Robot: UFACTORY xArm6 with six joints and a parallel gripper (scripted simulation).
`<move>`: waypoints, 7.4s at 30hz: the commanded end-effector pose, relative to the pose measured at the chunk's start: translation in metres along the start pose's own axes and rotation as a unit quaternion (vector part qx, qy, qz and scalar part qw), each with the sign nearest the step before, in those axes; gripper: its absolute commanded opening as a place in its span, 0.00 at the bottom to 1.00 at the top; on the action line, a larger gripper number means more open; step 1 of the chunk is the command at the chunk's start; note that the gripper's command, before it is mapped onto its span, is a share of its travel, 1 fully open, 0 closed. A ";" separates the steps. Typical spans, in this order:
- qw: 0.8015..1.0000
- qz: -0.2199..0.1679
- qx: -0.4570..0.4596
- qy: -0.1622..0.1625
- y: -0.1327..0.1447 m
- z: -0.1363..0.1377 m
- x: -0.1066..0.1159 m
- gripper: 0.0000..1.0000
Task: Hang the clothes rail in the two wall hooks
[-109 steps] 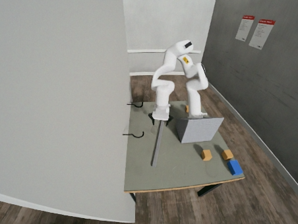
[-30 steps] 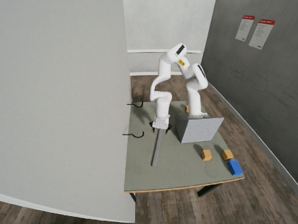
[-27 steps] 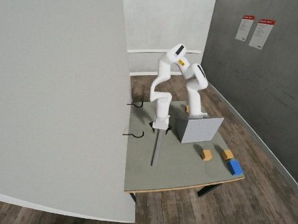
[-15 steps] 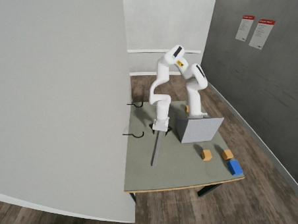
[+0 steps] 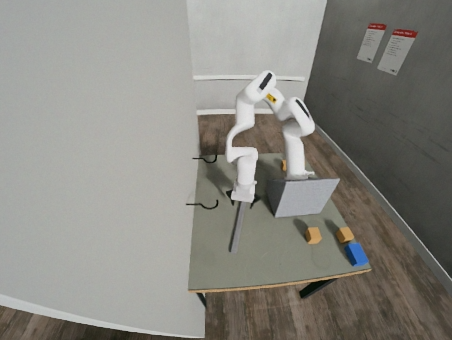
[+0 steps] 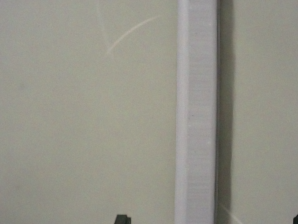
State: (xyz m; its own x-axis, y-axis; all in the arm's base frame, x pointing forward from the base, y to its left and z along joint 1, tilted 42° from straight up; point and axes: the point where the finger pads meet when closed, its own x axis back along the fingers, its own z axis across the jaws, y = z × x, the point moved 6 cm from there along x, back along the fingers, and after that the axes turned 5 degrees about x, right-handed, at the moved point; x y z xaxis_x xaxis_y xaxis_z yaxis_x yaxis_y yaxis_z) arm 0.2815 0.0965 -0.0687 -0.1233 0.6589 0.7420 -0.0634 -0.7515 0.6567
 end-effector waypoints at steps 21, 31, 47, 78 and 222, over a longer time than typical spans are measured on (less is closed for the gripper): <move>1.000 0.001 0.000 0.001 -0.001 0.001 -0.008 1.00; 1.000 0.001 0.000 0.001 -0.001 0.001 -0.013 1.00; 1.000 0.001 0.000 0.001 -0.001 0.001 -0.022 1.00; 1.000 0.001 0.000 0.001 -0.001 0.001 -0.040 1.00; 1.000 0.001 0.000 0.001 -0.001 0.001 -0.024 0.00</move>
State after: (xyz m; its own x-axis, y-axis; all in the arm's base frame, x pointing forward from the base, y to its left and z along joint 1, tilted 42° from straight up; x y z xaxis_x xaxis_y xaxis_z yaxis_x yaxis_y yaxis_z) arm 0.2851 0.0782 -0.0895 -0.1241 0.6587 0.7421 -0.0635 -0.7516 0.6565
